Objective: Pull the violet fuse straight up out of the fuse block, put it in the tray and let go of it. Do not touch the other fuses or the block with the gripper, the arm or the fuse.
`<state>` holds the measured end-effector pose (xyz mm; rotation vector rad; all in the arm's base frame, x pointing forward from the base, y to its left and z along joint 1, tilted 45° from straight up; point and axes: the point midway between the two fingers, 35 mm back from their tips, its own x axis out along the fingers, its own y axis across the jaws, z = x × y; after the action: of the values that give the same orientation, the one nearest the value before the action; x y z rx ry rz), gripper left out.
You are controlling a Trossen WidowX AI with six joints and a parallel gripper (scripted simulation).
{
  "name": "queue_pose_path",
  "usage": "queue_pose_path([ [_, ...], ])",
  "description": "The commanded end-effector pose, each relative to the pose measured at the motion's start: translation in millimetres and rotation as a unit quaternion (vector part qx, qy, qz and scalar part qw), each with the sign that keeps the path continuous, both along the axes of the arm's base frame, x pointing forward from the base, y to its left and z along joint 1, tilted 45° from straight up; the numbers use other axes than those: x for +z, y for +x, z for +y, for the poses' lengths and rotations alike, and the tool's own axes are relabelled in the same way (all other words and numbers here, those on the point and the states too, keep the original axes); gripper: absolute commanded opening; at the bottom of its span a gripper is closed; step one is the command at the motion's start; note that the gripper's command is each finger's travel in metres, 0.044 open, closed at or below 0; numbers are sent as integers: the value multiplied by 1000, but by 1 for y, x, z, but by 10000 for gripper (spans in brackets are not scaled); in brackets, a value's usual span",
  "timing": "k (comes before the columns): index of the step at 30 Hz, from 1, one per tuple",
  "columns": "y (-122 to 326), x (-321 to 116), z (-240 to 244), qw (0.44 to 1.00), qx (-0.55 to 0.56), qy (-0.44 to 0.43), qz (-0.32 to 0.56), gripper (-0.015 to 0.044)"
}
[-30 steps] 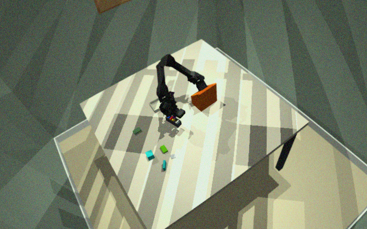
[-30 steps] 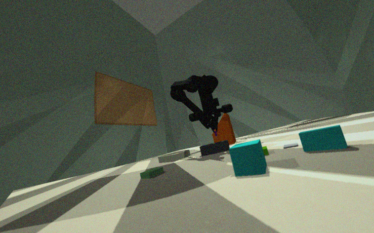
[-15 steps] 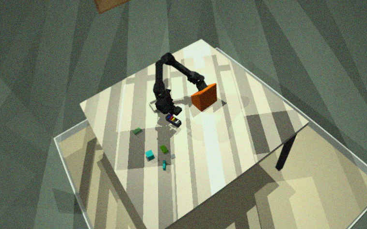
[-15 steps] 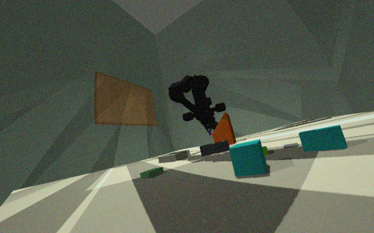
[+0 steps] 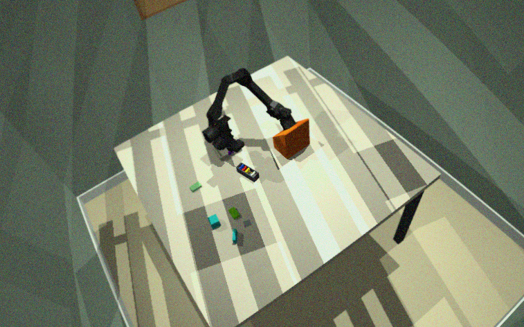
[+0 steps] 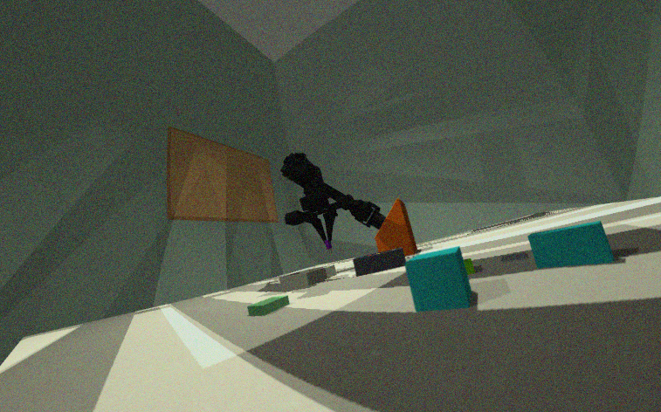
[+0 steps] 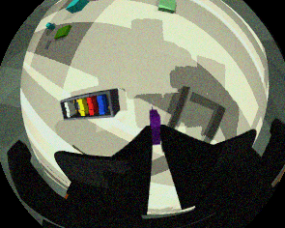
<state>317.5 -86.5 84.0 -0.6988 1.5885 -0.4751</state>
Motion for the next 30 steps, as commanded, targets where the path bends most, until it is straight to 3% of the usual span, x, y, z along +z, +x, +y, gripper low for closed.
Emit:
queue_pose_path([
  [1,-6,22,-20,1000,2,-5,0,0],
  [10,-30,66,-63,1000,-1,-18,2,0],
  [30,-31,49,-82,1000,-1,-18,1,0],
])
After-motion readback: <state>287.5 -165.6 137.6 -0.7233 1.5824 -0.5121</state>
